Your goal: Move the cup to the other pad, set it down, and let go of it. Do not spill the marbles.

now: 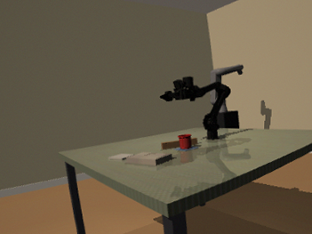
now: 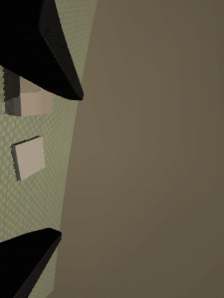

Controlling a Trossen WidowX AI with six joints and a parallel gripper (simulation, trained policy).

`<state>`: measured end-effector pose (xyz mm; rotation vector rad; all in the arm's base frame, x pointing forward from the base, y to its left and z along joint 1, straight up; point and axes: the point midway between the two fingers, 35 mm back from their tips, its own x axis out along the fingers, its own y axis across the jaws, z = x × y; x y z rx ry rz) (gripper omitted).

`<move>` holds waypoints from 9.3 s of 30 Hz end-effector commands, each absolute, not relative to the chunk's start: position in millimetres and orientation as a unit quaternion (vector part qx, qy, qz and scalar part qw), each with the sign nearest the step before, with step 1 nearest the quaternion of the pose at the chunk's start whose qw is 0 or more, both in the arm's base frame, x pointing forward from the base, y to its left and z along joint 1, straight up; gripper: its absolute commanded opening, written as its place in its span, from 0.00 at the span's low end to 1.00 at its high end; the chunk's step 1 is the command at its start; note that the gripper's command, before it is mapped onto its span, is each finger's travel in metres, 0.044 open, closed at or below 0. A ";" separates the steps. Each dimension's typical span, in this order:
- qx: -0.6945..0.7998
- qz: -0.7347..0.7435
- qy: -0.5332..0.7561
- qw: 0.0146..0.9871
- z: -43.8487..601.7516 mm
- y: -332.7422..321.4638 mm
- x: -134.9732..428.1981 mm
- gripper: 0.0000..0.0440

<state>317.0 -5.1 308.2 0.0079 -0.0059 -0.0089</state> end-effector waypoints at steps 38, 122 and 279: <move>0.114 0.022 0.167 0.979 309.1 31.1 340.5 0.21; 0.235 -0.260 0.649 0.675 170.5 70.4 310.5 0.34; 0.420 -0.419 0.472 0.652 75.8 -102.2 242.9 0.37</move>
